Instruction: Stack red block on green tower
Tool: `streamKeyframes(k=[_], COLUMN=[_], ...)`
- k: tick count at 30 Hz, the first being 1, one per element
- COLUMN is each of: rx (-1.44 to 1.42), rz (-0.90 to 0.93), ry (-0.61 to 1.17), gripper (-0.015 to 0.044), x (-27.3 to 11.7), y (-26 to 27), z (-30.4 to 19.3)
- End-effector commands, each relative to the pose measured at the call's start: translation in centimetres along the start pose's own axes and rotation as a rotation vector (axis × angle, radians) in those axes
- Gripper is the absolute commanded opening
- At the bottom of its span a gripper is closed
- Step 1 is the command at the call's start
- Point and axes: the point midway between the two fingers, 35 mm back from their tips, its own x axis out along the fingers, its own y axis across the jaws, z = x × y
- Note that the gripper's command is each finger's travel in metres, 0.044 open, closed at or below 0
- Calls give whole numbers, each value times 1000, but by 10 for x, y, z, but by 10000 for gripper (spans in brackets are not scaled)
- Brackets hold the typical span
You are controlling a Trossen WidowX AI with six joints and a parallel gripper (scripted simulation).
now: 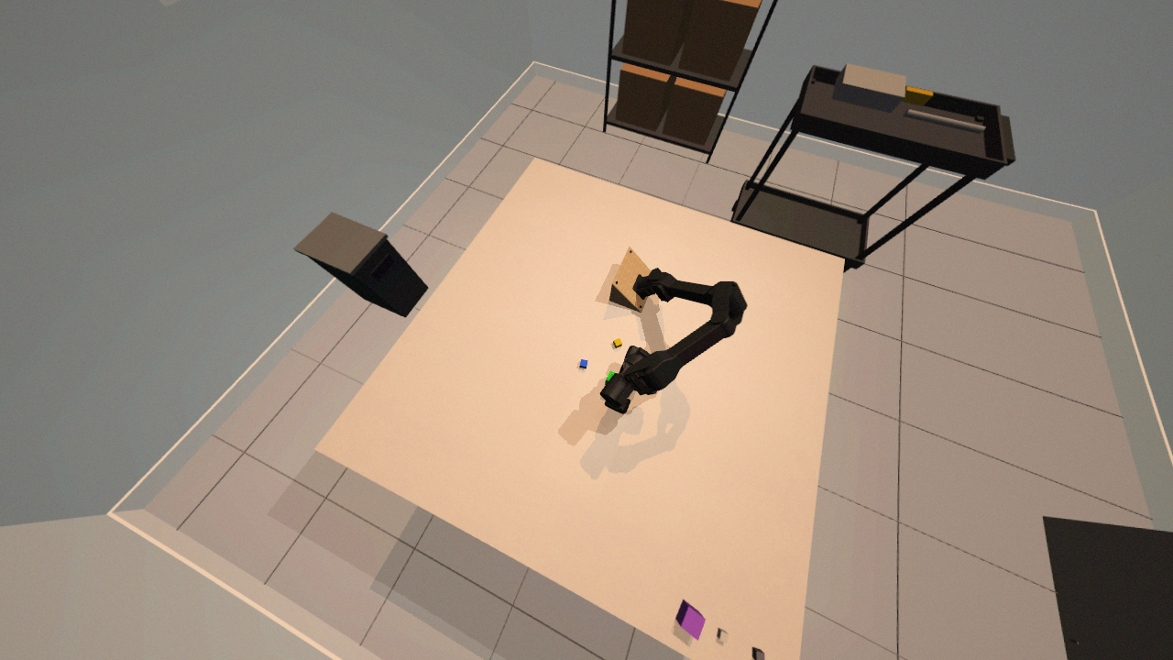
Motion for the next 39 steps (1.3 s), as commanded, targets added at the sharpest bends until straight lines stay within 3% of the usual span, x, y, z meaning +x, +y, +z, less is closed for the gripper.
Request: streamKeyframes(k=[1, 19, 31, 39], rx=[4, 4, 4, 4], rz=[2, 2, 2, 2], ry=[-6, -6, -6, -6], gripper=[440, 440, 125, 52], x=[8, 11, 11, 10], y=[1, 1, 1, 1], z=[1, 1, 1, 1])
